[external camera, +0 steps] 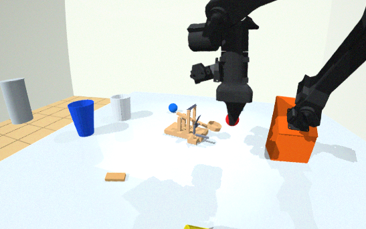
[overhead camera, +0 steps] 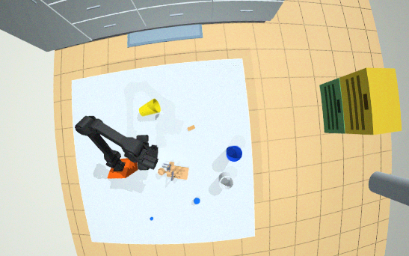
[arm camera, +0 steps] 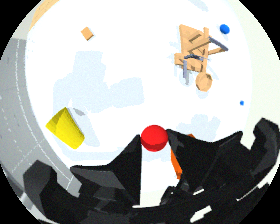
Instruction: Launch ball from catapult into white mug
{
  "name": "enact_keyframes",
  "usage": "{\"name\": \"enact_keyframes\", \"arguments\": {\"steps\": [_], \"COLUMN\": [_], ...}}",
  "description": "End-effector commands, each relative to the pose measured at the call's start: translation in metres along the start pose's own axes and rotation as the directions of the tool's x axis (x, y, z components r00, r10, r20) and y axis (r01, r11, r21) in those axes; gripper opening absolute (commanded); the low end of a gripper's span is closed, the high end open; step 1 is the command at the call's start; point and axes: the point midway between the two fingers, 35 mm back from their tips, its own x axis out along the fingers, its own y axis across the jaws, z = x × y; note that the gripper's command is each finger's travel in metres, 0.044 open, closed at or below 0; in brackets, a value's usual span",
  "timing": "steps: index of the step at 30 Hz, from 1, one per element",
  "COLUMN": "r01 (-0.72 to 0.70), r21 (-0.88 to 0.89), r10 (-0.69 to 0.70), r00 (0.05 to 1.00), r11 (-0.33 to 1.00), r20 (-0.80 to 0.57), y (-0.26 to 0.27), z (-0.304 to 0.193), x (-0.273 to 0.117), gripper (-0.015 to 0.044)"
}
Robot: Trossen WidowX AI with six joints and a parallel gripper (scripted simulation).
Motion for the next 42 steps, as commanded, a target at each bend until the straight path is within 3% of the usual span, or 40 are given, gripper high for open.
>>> {"name": "enact_keyframes", "arguments": {"steps": [1,42], "r01": [0.008,-0.005], "r21": [0.007,0.154], "r10": [-0.007,0.045], "r00": [1.0,0.965], "r11": [1.0,0.988], "r20": [-0.018,-0.257], "y": [-0.009,-0.139], "z": [0.009,0.053], "x": [-0.002,0.031], "gripper": [0.0,0.0]}}
